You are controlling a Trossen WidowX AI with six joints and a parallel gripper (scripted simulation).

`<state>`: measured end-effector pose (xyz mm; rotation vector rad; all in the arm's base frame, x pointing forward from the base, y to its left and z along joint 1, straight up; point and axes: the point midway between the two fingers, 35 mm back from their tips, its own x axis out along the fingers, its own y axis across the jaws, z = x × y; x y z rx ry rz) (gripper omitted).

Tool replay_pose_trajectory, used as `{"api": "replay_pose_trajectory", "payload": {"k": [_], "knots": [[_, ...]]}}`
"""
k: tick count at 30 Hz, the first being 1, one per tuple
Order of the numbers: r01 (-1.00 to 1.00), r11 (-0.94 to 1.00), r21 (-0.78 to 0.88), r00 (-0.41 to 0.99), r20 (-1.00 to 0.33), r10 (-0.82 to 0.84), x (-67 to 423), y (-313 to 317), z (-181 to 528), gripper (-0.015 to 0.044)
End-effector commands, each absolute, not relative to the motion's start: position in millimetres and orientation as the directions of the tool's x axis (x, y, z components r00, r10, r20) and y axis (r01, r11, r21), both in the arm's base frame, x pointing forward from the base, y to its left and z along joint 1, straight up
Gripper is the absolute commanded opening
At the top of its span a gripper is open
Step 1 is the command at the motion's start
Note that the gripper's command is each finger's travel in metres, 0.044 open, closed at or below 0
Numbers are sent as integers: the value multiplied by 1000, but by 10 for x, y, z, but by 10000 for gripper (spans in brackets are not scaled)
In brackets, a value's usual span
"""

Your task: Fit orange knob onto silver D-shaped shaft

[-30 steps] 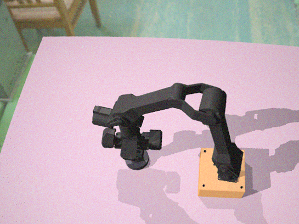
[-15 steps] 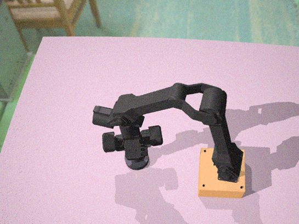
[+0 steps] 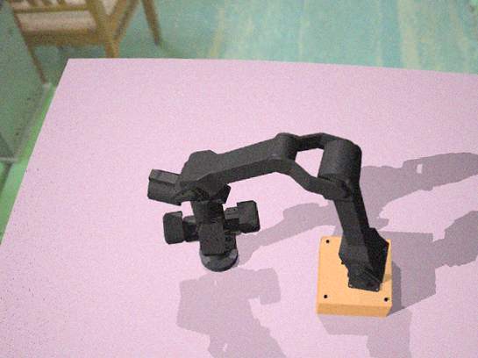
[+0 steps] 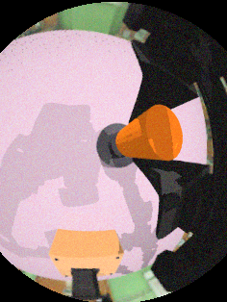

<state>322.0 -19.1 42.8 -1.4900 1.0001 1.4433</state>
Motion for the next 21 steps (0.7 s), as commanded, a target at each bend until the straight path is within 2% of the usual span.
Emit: {"api": "replay_pose_trajectory", "payload": {"k": [1, 11, 17, 21], "knots": [[-933, -358, -32, 34, -999, -1, 3231, -188, 424, 0], [-930, -366, -31, 34, -999, -1, 3227, -190, 476, 0], [-844, -535, -28, 34, -999, -1, 3215, -190, 461, 0], [-839, -544, -28, 34, -999, -1, 3210, -188, 438, 0]]}}
